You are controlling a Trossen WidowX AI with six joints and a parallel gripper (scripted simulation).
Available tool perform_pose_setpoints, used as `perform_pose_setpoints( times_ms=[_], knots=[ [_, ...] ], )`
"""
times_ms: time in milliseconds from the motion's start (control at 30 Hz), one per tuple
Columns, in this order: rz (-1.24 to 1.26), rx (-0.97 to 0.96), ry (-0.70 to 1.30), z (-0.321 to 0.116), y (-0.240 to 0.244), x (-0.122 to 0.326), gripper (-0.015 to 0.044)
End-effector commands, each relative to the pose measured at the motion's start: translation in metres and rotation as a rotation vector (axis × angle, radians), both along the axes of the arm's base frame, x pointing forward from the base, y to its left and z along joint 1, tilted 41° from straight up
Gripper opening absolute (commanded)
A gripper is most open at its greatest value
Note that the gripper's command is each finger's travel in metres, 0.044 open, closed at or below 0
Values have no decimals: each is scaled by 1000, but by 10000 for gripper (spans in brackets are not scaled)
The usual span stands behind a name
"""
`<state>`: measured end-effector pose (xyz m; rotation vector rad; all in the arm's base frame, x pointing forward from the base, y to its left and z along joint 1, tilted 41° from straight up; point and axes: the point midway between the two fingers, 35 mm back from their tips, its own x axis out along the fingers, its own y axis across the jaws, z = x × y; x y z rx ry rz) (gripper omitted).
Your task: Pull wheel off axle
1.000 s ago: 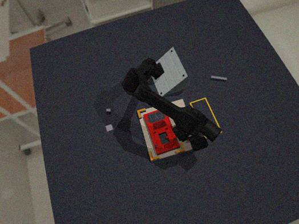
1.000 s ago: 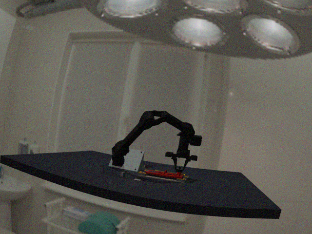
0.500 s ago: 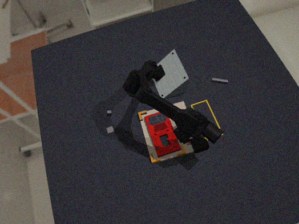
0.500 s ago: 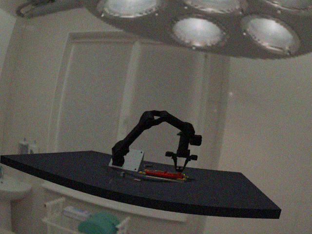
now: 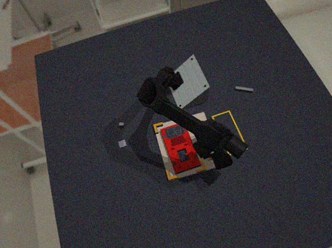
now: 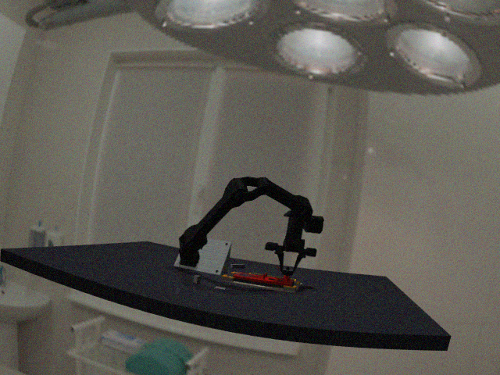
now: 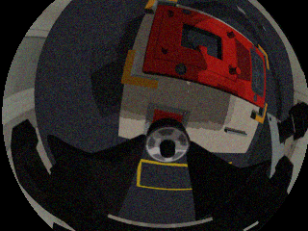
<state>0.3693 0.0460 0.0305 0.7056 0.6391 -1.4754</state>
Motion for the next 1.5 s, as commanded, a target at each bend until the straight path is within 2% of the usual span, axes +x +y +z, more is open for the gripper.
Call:
perform_pose_setpoints(
  times_ms=[0, 1467],
  knots=[
    [0, 2, -2, 2, 3, 0, 0],
    [4, 2, -4, 13, 13, 0, 0]
  ],
)
